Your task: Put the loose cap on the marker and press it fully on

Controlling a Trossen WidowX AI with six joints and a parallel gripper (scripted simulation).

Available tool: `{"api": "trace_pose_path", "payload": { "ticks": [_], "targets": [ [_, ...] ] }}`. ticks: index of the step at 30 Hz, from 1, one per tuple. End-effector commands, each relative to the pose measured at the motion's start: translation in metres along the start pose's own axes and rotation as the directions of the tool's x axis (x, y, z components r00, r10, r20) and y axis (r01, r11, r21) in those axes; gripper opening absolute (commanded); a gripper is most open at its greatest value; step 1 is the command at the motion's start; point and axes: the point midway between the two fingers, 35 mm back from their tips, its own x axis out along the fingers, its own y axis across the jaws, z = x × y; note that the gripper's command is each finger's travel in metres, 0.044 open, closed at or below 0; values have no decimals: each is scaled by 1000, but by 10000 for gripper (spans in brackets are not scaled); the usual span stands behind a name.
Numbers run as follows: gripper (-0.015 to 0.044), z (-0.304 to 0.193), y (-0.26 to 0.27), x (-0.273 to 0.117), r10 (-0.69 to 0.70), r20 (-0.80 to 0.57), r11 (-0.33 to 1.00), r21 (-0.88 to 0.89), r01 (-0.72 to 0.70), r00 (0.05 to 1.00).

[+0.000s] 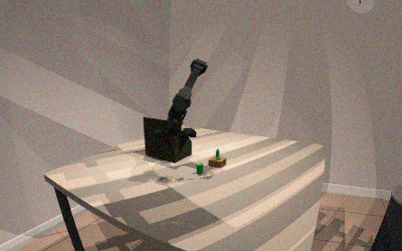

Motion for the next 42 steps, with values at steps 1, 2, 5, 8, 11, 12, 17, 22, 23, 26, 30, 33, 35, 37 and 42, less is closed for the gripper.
{"api": "trace_pose_path", "payload": {
  "ticks": [1,2,5,8,11,12,17,22,23,26,30,33,35,37,42],
  "targets": [
    [255,-49,57,-4,-58,-312,981,-196,-5,948],
    [255,-54,61,-6,-67,-338,978,-210,-6,939],
    [255,-71,75,-12,-96,-413,968,-249,-11,906],
    [255,-89,88,-20,-129,-482,958,-285,-16,866],
    [255,-93,91,-22,-137,-498,956,-292,-17,856],
    [255,-93,91,-22,-137,-498,956,-292,-17,856],
    [255,-93,89,-22,-137,-498,956,-292,-17,856],
    [255,-105,86,-1,-137,-499,956,-292,-17,856],
    [255,-110,85,6,-137,-499,956,-292,-18,856],
    [255,-111,84,8,-136,-500,956,-292,-18,855],
    [255,-114,83,12,-136,-500,956,-292,-18,855],
    [255,-119,81,20,-136,-500,956,-292,-18,855],
    [255,-119,81,20,-136,-500,956,-292,-18,855],
    [255,-119,80,21,-136,-500,956,-292,-18,855],
    [255,-123,80,27,-136,-500,956,-292,-18,855]
  ]
}}
